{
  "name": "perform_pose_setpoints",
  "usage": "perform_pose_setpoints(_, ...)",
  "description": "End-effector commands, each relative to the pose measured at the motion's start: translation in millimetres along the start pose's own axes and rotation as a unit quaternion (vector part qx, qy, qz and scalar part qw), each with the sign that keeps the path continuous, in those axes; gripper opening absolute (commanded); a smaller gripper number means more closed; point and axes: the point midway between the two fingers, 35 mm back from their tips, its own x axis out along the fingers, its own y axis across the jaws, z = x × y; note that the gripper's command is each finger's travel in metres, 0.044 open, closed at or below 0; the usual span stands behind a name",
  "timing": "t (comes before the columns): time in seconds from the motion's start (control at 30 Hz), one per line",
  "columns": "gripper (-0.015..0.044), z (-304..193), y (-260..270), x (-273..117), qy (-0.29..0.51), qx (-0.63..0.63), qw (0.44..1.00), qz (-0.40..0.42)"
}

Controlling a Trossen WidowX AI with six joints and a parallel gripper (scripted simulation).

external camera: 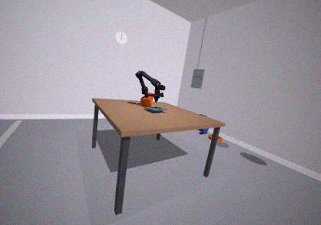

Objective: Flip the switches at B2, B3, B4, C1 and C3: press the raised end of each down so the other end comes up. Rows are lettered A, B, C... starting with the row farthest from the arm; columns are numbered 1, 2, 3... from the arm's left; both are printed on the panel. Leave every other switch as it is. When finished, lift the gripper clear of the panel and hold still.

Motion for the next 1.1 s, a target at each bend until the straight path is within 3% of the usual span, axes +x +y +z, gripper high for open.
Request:
perform_pose_setpoints(0.0, 0.0000, -30, 53, -3, 0.004, -0.012, 1.000, 0.008)
perform_pose_setpoints(0.13, 0.0000, -59, 86, -2, 0.006, -0.012, 1.000, 0.004)
perform_pose_setpoints(0.4, 0.0000, -60, 87, 0, 0.005, -0.012, 1.000, 0.004)
perform_pose_setpoints(0.57, 0.0000, -61, 87, 33, -0.007, -0.012, 1.000, 0.003)
perform_pose_setpoints(1.07, 0.0000, -62, 86, 43, -0.007, -0.012, 1.000, 0.003)
